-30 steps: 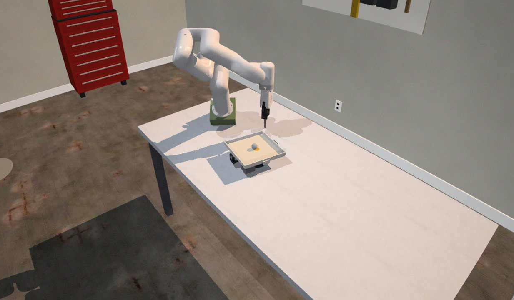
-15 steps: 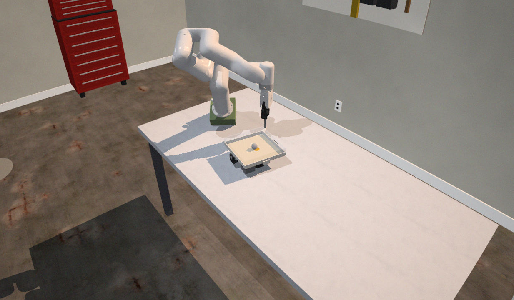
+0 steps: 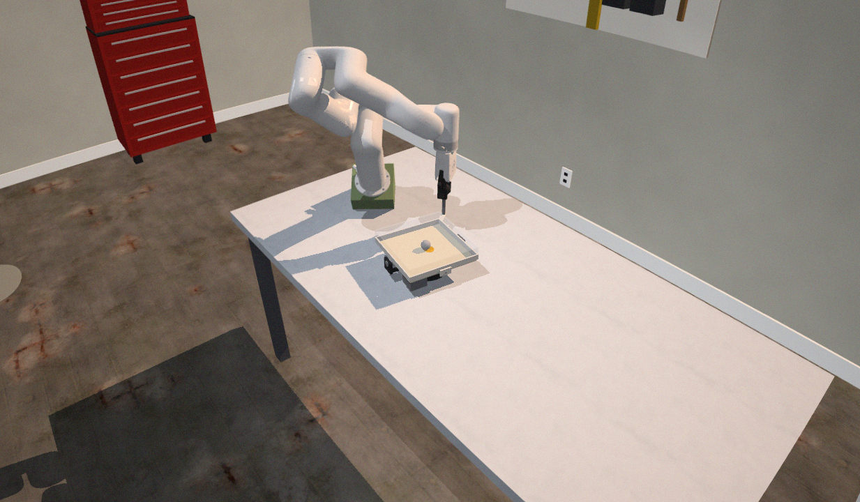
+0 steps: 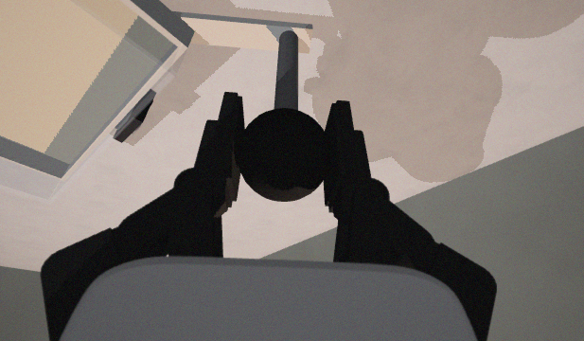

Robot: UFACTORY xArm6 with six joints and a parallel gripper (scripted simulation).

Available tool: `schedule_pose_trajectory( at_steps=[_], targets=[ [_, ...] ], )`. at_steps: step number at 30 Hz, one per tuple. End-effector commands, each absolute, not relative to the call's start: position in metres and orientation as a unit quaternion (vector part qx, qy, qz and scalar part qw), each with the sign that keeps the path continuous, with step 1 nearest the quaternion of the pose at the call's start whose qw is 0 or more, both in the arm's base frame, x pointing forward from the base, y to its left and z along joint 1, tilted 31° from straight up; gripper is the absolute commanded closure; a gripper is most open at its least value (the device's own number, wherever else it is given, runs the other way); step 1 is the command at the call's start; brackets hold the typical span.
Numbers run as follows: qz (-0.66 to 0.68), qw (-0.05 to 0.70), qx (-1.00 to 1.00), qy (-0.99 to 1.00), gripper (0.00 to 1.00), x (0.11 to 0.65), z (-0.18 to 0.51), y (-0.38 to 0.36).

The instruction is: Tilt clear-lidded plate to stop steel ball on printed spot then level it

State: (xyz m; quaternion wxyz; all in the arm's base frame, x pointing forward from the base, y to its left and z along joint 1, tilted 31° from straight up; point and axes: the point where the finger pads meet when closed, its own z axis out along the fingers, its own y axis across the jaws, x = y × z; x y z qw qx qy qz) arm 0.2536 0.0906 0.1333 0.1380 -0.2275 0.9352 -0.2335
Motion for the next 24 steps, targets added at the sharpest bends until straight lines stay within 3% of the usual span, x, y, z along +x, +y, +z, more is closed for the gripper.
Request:
schedule_pose_trajectory(
  at_steps=[1, 24],
  targets=[
    [-0.233, 0.139, -0.227, 0.935, 1.00, 0.2548, 0.1335, 0.0916],
    [-0.233, 0.139, -0.227, 0.935, 1.00, 0.2530, 0.1350, 0.0908]
  ],
)
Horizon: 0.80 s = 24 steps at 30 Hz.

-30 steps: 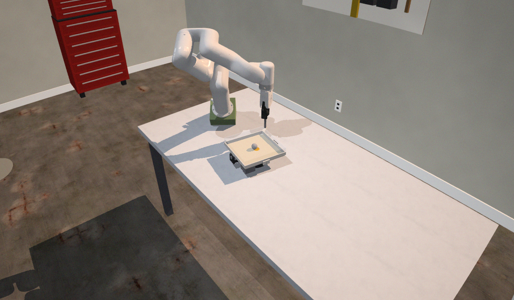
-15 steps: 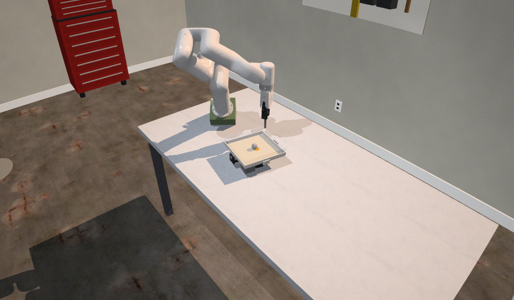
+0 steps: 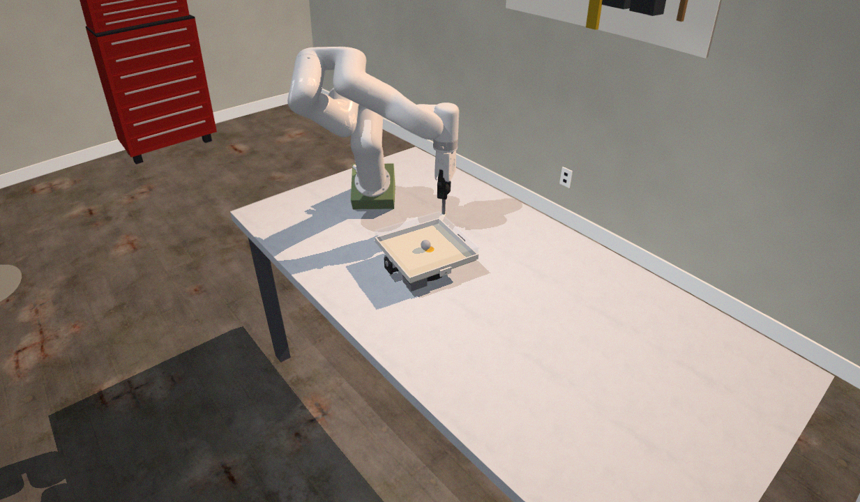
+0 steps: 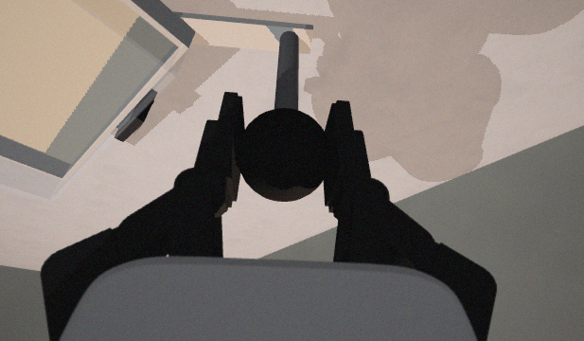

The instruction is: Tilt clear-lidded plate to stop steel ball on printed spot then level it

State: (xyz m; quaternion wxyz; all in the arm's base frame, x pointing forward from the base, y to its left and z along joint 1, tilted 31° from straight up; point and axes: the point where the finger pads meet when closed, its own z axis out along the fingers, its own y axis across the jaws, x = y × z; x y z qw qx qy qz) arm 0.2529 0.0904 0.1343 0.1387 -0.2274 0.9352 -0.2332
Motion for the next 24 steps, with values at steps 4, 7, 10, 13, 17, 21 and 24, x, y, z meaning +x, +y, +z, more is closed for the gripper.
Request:
schedule_pose_trajectory(
  at_steps=[4, 7, 10, 13, 17, 21, 24],
  targets=[
    [-0.233, 0.139, -0.227, 0.935, 1.00, 0.2537, 0.1346, 0.0911],
    [-0.233, 0.139, -0.227, 0.935, 1.00, 0.2545, 0.1341, 0.0914],
    [-0.233, 0.139, -0.227, 0.935, 1.00, 0.2548, 0.1337, 0.0915],
    [-0.233, 0.139, -0.227, 0.935, 1.00, 0.2549, 0.1334, 0.0916],
    [-0.233, 0.139, -0.227, 0.935, 1.00, 0.2549, 0.1334, 0.0916],
    [-0.233, 0.139, -0.227, 0.935, 1.00, 0.2543, 0.1337, 0.0913],
    [-0.233, 0.139, -0.227, 0.935, 1.00, 0.2535, 0.1342, 0.0909]
  ],
)
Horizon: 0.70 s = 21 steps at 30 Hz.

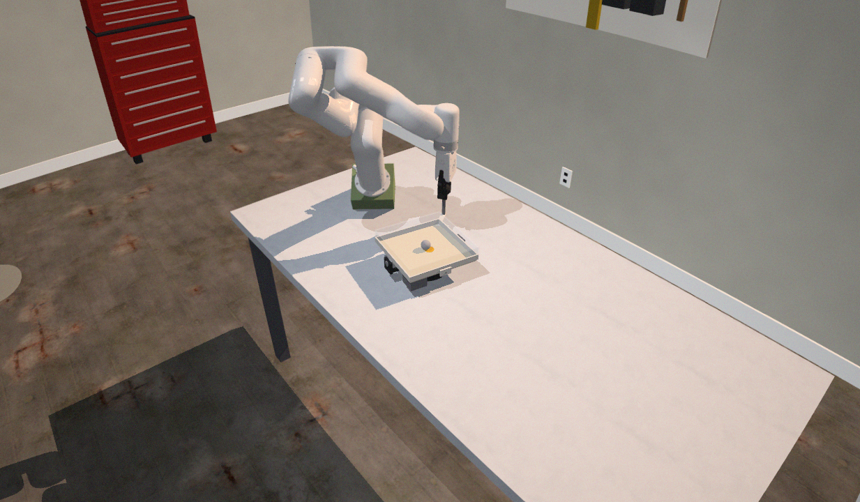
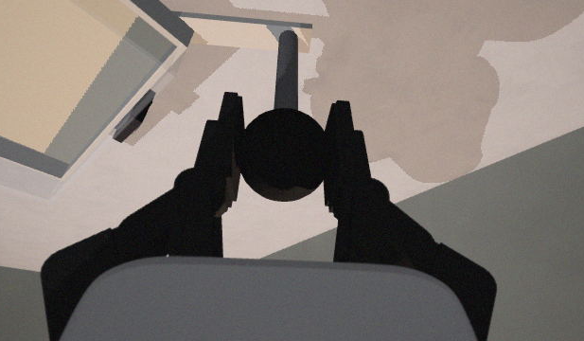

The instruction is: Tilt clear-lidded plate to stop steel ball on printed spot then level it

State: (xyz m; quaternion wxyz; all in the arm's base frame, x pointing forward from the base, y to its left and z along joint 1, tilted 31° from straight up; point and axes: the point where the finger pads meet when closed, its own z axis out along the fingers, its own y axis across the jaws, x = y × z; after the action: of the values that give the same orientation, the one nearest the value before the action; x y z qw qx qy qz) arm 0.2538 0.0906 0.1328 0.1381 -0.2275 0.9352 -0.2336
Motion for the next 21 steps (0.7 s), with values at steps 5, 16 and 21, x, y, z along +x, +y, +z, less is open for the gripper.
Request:
schedule_pose_trajectory(
  at_steps=[5, 16, 21],
  targets=[
    [-0.233, 0.139, -0.227, 0.935, 1.00, 0.2531, 0.1350, 0.0908],
    [-0.233, 0.139, -0.227, 0.935, 1.00, 0.2544, 0.1343, 0.0914],
    [-0.233, 0.139, -0.227, 0.935, 1.00, 0.2548, 0.1335, 0.0915]
  ],
)
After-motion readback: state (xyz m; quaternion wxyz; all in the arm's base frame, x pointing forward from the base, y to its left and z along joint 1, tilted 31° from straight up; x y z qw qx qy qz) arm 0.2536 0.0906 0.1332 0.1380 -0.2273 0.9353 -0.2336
